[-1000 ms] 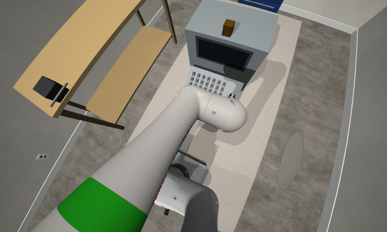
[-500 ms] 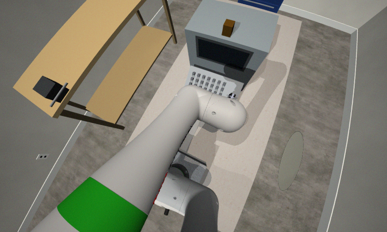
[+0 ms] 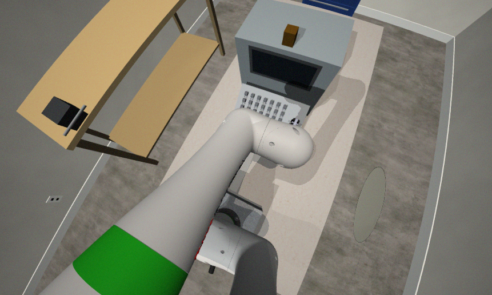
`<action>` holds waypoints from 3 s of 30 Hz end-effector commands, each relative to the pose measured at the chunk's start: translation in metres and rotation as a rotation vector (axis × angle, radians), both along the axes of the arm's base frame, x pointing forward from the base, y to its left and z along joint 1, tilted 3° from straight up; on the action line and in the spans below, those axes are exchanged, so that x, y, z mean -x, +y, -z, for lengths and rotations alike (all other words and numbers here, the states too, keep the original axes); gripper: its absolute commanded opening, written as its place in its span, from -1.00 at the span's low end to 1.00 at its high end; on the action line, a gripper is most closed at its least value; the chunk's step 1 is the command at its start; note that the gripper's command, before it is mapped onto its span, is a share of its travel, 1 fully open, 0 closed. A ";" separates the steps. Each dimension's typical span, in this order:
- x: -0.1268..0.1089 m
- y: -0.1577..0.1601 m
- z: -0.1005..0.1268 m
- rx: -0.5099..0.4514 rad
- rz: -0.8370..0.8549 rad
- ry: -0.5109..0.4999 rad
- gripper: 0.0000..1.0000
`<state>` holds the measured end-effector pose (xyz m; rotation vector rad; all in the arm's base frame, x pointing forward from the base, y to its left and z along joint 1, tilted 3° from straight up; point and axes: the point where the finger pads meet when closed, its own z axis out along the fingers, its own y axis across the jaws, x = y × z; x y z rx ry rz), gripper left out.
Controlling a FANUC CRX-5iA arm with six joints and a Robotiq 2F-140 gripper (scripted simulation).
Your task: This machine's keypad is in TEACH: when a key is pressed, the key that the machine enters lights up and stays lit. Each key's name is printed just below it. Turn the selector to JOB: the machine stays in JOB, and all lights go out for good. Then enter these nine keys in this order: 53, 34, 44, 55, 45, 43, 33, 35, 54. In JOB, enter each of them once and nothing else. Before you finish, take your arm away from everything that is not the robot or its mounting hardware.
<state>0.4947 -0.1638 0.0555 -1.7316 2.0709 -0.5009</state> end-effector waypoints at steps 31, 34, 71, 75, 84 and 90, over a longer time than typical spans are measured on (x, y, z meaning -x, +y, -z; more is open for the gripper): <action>0.017 0.001 -0.029 0.000 0.000 0.000 -0.33; 0.021 0.001 -0.035 0.000 0.000 0.000 -0.33; 0.026 0.001 -0.045 0.000 0.000 0.000 -1.00; 0.026 0.001 -0.045 0.000 0.000 0.000 -1.00; 0.027 0.003 -0.044 0.001 -0.001 0.000 -1.00; 0.039 0.062 -0.028 0.012 -0.019 0.000 -1.00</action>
